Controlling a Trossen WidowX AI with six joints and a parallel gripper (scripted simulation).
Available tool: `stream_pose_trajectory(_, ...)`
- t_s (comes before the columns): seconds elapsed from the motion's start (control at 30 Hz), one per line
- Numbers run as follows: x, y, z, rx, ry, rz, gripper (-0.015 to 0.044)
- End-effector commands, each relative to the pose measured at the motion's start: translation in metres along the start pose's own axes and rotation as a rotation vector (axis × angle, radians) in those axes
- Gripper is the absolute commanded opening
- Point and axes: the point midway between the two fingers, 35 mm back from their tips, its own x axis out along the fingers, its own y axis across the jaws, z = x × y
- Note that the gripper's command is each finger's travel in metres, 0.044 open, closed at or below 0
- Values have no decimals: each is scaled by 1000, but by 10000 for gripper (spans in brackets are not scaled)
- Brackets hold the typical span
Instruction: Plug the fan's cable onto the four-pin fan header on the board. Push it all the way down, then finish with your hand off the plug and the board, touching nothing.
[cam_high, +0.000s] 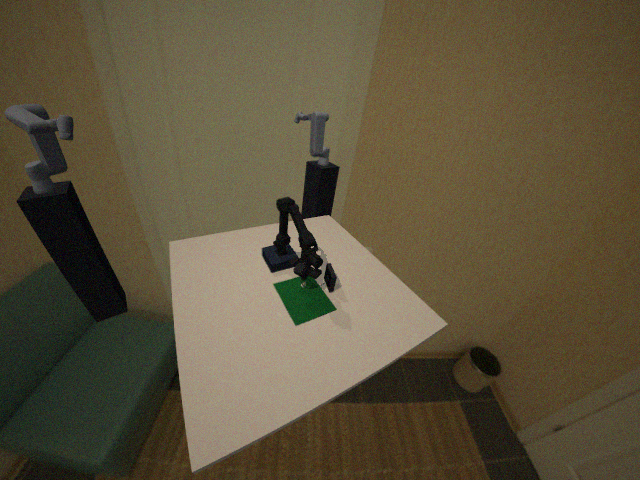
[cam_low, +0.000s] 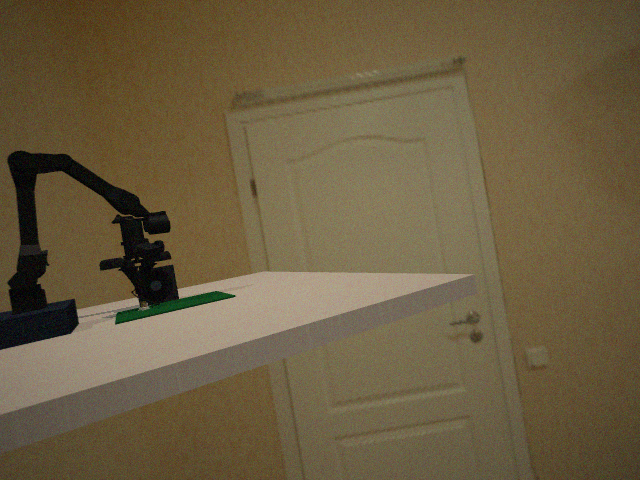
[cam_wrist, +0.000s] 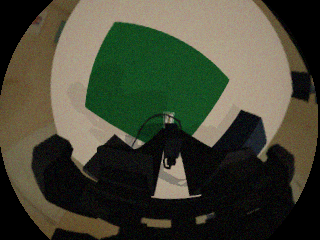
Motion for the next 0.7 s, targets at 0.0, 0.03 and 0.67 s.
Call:
stream_pose_trajectory(0.0,-1,0,1,-6,-3,-1,0)
stream_pose_trajectory(0.03,-1,0,1,-6,-3,-1,0)
stream_pose_trajectory(0.67,22,0,2,-12,-3,-1,0)
